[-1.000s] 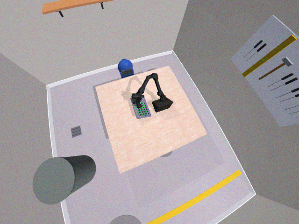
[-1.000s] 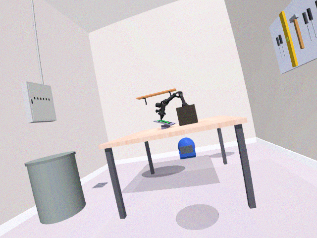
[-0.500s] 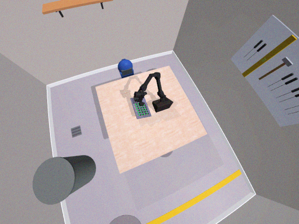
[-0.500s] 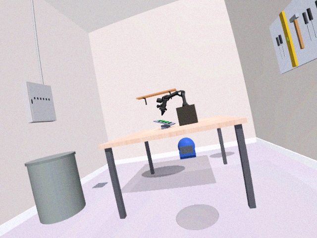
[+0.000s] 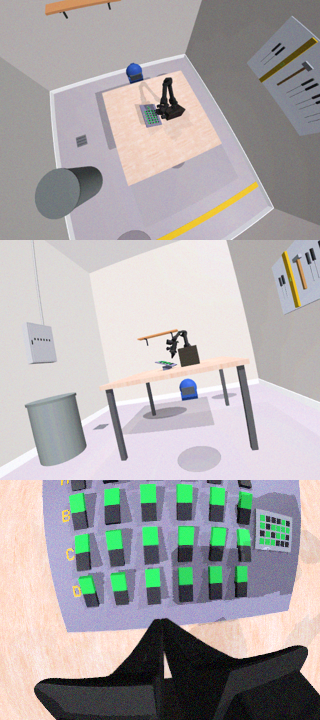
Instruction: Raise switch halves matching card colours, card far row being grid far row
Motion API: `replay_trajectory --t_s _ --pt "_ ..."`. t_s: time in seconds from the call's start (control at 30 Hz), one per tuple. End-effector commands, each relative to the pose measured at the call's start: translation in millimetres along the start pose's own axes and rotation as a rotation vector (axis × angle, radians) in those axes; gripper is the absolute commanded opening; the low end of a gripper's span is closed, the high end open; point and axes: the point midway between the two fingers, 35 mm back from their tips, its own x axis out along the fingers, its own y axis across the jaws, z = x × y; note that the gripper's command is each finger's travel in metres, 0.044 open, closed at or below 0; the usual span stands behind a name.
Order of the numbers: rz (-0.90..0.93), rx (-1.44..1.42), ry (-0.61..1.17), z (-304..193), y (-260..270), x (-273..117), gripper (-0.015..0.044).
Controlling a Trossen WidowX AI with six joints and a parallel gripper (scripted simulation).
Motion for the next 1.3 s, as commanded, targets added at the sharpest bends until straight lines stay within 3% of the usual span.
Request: replay_trajectory --t_s 0.0,0.13,1.27 --pt "-0.007 0.008 -0.011 -6.9 1.8 6.6 0.0" --pt "-0.01 0.008 -0.033 -7.6 0.6 34.4 0.0" --pt "-0.012 0.007 -0.035 -7.7 -0.2 59.9 0.0"
